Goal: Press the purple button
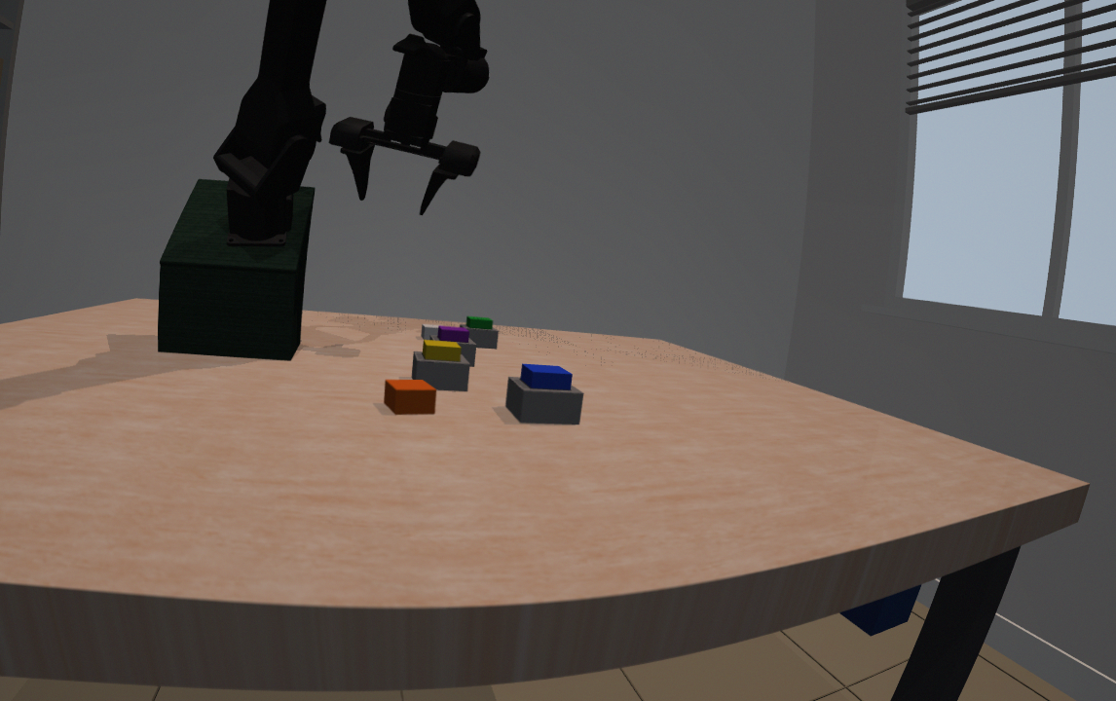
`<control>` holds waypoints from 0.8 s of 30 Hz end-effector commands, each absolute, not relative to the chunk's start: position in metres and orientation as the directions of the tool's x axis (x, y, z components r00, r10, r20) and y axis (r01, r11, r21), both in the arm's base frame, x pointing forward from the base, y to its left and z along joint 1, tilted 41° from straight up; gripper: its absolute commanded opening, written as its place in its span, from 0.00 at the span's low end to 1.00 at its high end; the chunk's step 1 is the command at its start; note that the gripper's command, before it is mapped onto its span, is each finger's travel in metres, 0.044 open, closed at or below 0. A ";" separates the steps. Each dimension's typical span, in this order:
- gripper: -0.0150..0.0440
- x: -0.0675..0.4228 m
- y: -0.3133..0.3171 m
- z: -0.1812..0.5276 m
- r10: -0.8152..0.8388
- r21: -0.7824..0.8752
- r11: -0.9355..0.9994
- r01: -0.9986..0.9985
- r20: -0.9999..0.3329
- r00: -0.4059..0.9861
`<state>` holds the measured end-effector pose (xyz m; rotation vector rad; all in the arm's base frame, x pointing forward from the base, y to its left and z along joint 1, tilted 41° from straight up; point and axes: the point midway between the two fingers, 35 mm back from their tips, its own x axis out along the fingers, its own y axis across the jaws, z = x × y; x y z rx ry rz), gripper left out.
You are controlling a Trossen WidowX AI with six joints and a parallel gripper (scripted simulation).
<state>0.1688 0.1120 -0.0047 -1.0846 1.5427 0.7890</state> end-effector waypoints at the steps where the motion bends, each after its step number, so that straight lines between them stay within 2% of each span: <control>1: 0.93 0.170 0.111 -0.005 -0.245 -0.056 0.389 -0.920 -0.968 -0.045; 4: 0.93 0.187 0.092 -0.002 -0.329 -0.181 0.588 -0.788 -0.944 -0.029; 8: 0.93 0.212 0.056 0.004 -0.473 -0.417 0.795 -0.440 -0.881 -0.020; 12: 0.93 0.233 0.018 0.013 -0.606 -0.606 0.795 -0.021 -0.795 -0.034; 14: 0.93 0.239 0.006 0.016 -0.645 -0.645 0.756 0.112 -0.763 -0.042; 21: 0.93 0.240 0.004 0.017 -0.650 -0.649 0.750 0.128 -0.759 -0.043; 24: 0.80 0.241 -0.011 -0.001 -0.649 -0.648 0.751 0.128 -0.760 -0.043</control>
